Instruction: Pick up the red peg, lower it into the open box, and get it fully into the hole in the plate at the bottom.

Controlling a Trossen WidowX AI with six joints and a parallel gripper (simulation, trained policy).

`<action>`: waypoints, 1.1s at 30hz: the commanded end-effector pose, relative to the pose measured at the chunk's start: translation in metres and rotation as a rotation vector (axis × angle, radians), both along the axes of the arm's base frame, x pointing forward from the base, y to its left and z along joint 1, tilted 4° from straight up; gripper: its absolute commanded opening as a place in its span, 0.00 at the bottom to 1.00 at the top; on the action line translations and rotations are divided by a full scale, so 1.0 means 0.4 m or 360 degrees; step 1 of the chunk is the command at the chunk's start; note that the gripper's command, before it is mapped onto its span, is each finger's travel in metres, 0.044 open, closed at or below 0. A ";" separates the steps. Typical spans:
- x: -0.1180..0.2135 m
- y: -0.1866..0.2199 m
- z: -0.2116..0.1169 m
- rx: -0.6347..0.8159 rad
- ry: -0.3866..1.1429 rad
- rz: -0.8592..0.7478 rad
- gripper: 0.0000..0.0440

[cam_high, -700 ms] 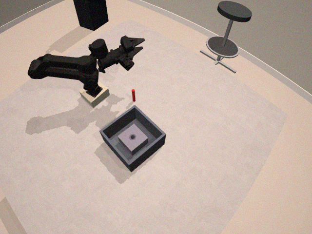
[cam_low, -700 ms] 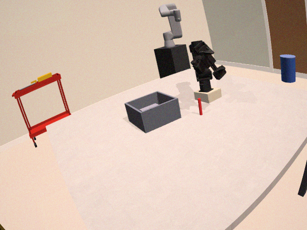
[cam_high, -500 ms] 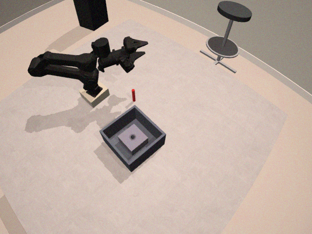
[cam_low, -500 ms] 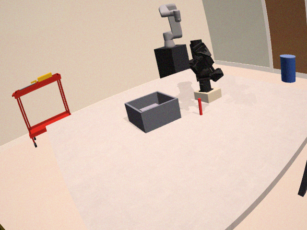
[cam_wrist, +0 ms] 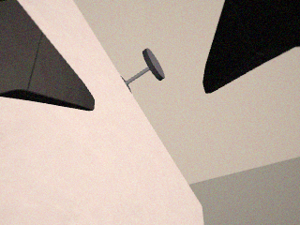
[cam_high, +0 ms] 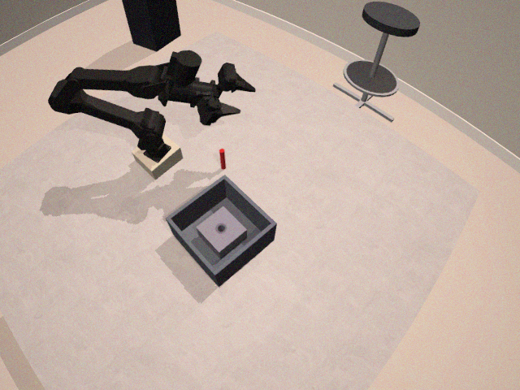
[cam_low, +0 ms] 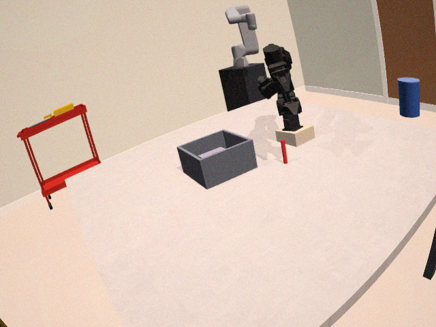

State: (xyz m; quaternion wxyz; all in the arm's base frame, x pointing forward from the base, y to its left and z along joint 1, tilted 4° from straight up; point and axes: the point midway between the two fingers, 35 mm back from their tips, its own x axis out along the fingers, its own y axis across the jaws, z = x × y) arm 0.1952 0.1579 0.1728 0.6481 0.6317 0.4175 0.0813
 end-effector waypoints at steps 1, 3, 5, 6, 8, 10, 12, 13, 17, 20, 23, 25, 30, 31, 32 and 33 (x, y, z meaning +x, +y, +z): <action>0.004 -0.019 -0.004 -0.0150 0.0056 -0.0013 1.00; 0.002 -0.033 -0.006 -0.0251 0.0104 -0.0012 1.00; -0.002 -0.046 -0.006 -0.0348 0.0158 -0.0006 1.00; -0.005 -0.053 -0.006 -0.0396 0.0186 -0.0001 1.00; -0.012 -0.066 -0.004 -0.0489 0.0246 0.0012 1.00; -0.020 -0.078 0.000 -0.0579 0.0310 0.0030 1.00; -0.028 -0.090 0.004 -0.0665 0.0378 0.0051 1.00; -0.033 -0.096 0.007 -0.0705 0.0412 0.0062 1.00; -0.049 -0.114 0.020 -0.0842 0.0537 0.0105 1.00; -0.059 -0.125 0.028 -0.0925 0.0616 0.0133 1.00; -0.065 -0.134 0.032 -0.0998 0.0682 0.0156 1.00; -0.068 -0.139 0.032 -0.1043 0.0722 0.0169 1.00; -0.070 -0.151 0.015 -0.1153 0.0822 0.0198 1.00; -0.070 -0.153 0.008 -0.1176 0.0846 0.0204 1.00; -0.070 -0.155 0.000 -0.1198 0.0872 0.0209 1.00; -0.070 -0.157 -0.009 -0.1220 0.0900 0.0215 1.00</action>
